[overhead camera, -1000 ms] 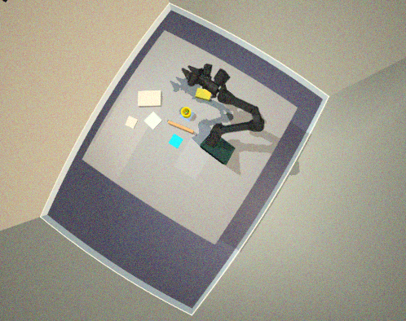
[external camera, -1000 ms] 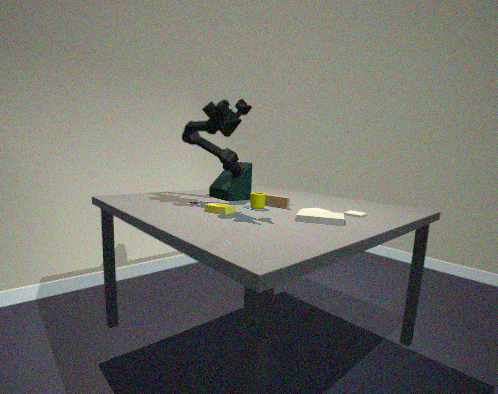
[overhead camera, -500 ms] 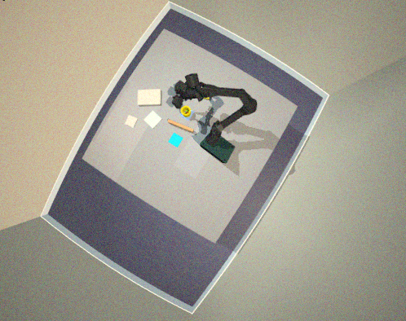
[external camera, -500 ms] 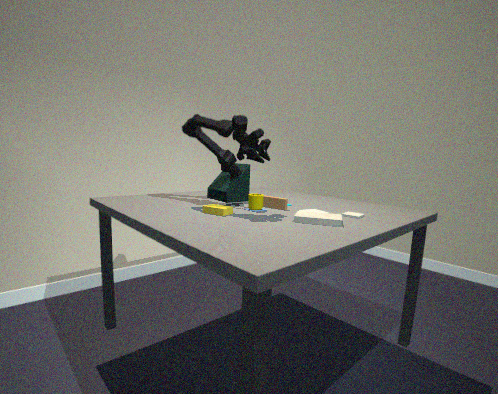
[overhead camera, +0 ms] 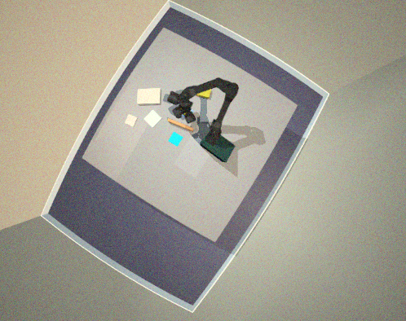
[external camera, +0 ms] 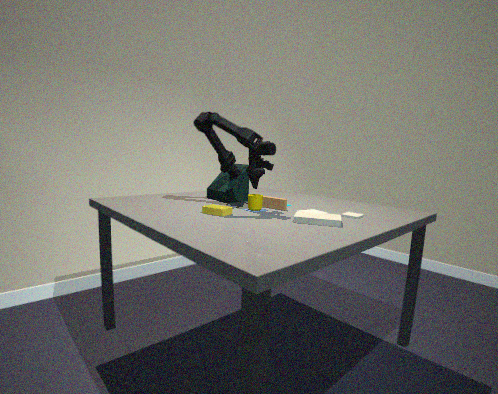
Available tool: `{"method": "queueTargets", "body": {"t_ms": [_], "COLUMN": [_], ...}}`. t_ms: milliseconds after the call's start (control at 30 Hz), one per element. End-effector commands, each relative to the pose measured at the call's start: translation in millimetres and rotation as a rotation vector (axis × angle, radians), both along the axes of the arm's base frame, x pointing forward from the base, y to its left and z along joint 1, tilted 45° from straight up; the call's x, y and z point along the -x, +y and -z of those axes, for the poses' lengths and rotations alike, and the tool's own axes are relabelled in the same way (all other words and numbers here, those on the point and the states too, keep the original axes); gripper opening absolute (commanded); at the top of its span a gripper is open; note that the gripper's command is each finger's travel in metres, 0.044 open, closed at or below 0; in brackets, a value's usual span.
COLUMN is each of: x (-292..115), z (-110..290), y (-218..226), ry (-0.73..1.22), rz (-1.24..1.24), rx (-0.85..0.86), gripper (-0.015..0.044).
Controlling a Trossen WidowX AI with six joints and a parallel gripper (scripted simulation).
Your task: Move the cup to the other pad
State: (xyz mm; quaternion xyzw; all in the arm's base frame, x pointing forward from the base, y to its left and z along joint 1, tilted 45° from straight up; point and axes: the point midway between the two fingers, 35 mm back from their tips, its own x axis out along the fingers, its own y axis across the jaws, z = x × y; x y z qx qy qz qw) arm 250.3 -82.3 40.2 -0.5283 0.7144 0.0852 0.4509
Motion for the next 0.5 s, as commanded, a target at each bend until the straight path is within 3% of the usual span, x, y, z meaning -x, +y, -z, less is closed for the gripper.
{"method": "queueTargets", "body": {"t_ms": [0,467], "x": [-0.9,-2.3], "z": [-2.5,4.9], "y": [-4.1,-11.6], "ry": [0.071,0.071], "rz": [-0.034,-0.034], "rx": [0.033,0.031], "gripper": [0.0167,0.0167]}}
